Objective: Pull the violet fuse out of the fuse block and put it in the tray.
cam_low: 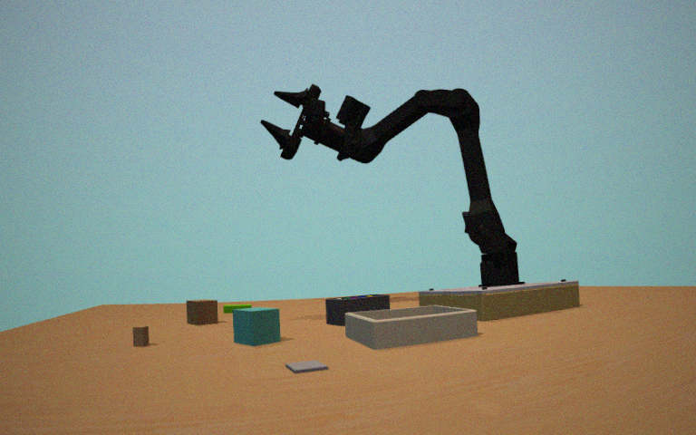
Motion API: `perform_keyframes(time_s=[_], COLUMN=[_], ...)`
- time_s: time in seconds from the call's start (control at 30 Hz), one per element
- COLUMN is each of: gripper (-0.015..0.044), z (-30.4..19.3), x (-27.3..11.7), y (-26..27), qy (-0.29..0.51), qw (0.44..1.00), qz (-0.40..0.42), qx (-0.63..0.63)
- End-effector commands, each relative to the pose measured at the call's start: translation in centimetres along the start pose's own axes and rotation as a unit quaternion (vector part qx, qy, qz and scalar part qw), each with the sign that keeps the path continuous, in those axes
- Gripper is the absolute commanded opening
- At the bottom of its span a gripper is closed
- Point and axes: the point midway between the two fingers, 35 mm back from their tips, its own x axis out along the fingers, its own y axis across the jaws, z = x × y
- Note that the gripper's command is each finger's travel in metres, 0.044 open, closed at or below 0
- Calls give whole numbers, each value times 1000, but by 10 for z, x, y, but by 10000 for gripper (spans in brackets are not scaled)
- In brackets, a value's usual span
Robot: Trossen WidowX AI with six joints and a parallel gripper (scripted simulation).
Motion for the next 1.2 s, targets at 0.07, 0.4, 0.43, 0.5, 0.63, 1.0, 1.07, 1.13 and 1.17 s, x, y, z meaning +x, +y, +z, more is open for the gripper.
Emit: perform_keyframes(time_s=[0.07,0.4,0.43,0.5,0.63,1.0,1.07,1.13,1.17], gripper=[321,61,61,61,61,61,61,61,61], z=[1,46,51,62,88,168,182,195,201], x=[8,27,25,20,4,-79,-99,-120,-131], y=[18,162,173,193,231,308,315,320,321], qy=[15,89,91,94,94,37,17,-5,-17], qw=[999,960,954,942,912,774,740,702,681], qz=[21,243,263,303,388,631,673,712,731], qx=[22,106,107,107,99,25,3,-21,-33])
